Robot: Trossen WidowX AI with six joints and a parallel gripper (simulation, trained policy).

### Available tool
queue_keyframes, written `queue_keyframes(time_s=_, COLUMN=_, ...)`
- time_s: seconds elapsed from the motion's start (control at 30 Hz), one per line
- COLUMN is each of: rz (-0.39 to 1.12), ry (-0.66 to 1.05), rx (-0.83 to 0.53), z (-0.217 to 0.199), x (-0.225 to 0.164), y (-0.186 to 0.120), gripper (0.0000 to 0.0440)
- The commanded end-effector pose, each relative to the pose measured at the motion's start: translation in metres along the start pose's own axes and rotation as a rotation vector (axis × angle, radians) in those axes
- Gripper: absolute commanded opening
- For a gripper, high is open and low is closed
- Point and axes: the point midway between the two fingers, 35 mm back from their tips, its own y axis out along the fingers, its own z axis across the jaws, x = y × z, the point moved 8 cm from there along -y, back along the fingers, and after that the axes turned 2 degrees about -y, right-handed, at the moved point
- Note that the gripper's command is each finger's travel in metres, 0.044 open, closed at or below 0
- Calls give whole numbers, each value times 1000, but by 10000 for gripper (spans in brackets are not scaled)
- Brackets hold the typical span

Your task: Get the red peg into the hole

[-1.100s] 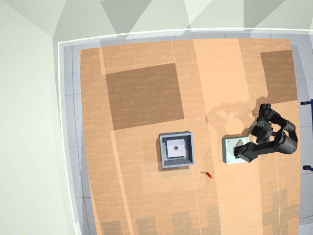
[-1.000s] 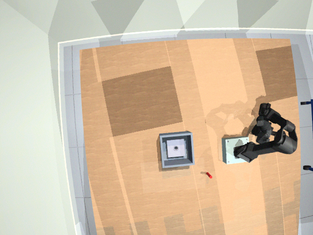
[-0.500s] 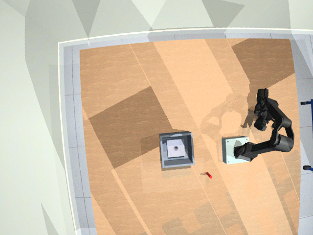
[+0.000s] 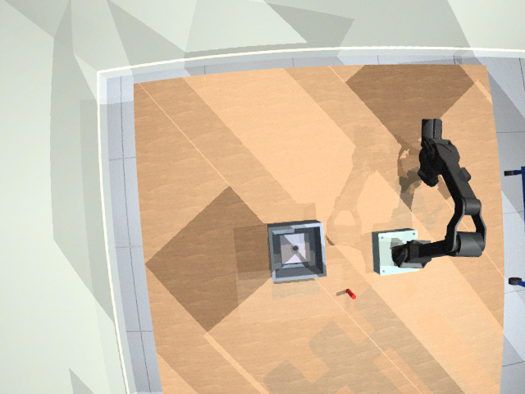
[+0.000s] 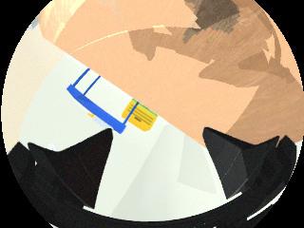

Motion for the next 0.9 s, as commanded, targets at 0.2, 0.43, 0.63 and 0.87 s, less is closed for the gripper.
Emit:
queue_keyframes(time_s=0.2, rz=140, ry=182, rx=-275, z=-29, x=-37, y=-82, gripper=440)
queue_keyframes(time_s=0.43, rz=199, ry=286, rx=-489, z=-39, x=-52, y=-148, gripper=440)
queue_keyframes(time_s=0.63, rz=215, ry=367, rx=-681, z=-39, x=-56, y=-206, gripper=440)
queue_keyframes(time_s=0.87, rz=179, ry=456, rx=-902, z=-30, x=-51, y=-270, gripper=440)
